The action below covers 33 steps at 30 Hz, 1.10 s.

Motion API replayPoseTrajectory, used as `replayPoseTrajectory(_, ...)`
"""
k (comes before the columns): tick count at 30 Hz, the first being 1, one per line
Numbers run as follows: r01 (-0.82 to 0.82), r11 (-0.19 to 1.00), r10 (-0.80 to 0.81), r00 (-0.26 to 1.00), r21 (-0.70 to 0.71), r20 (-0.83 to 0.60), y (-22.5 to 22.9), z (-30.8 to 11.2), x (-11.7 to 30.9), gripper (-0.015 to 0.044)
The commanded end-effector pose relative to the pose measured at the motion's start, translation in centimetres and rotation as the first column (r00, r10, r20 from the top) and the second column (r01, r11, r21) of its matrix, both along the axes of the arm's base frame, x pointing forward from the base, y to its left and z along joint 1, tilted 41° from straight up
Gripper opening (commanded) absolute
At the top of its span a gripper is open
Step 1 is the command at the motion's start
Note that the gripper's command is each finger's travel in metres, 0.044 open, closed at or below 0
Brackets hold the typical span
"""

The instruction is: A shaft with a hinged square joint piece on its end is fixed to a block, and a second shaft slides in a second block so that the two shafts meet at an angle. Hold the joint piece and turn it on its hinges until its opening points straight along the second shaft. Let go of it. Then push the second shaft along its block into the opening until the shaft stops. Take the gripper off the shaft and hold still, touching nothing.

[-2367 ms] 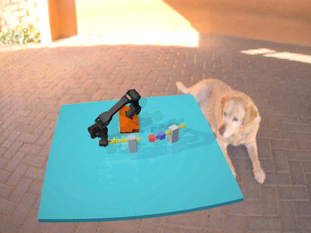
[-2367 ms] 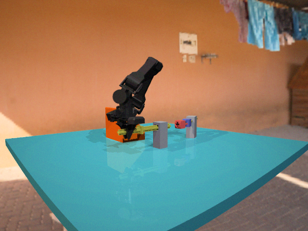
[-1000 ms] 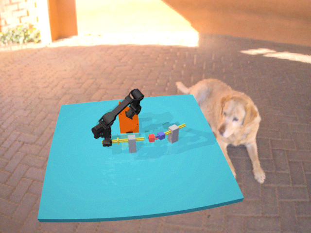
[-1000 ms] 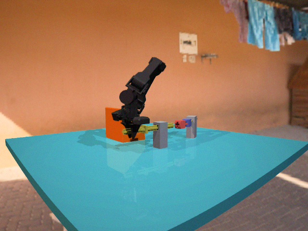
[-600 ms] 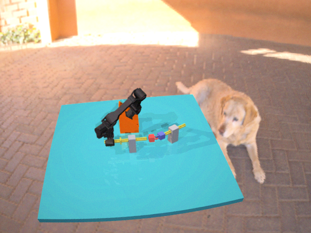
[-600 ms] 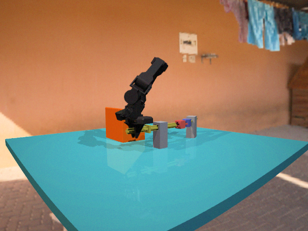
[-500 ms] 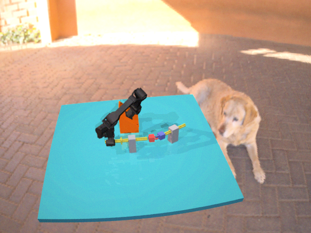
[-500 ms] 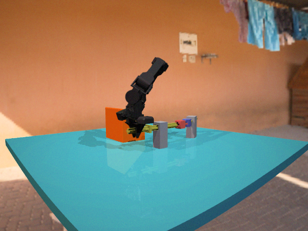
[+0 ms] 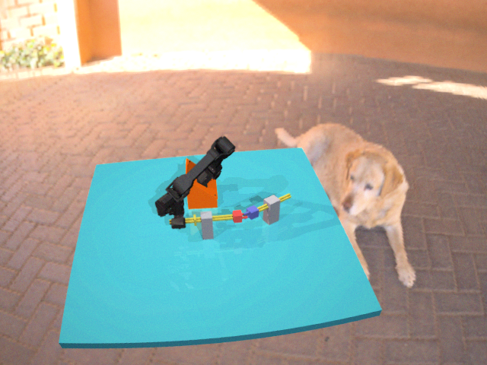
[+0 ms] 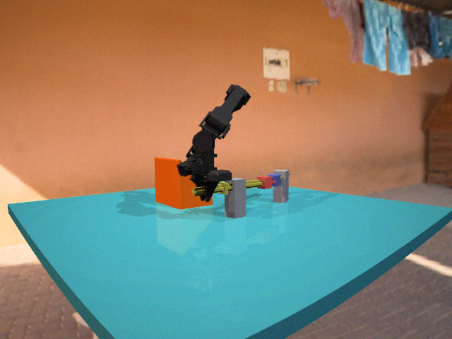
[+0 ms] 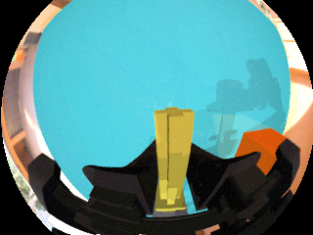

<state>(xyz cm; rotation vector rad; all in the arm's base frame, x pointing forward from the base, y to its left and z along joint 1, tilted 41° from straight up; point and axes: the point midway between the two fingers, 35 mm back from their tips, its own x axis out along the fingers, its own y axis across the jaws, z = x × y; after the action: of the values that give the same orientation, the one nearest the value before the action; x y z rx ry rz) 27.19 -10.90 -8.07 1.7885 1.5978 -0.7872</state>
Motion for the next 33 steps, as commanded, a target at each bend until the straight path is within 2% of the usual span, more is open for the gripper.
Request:
replayPoseTrajectory(1, 0.002, 1.000, -0.002, 1.000, 0.004, 0.000, 0.6, 0.4, 0.0, 0.0000)
replayPoseTrajectory(25, 0.001, 1.000, -0.001, 1.000, 0.000, -0.001, 1.7, 1.4, 0.1, 0.0000)
replayPoseTrajectory(28, 0.001, 1.000, -0.001, 1.000, 0.000, -0.001, 1.7, 1.4, 0.1, 0.0067)
replayPoseTrajectory(33, 0.001, 1.000, -0.001, 1.000, 0.000, -0.001, 1.7, 1.4, 0.1, 0.0067)
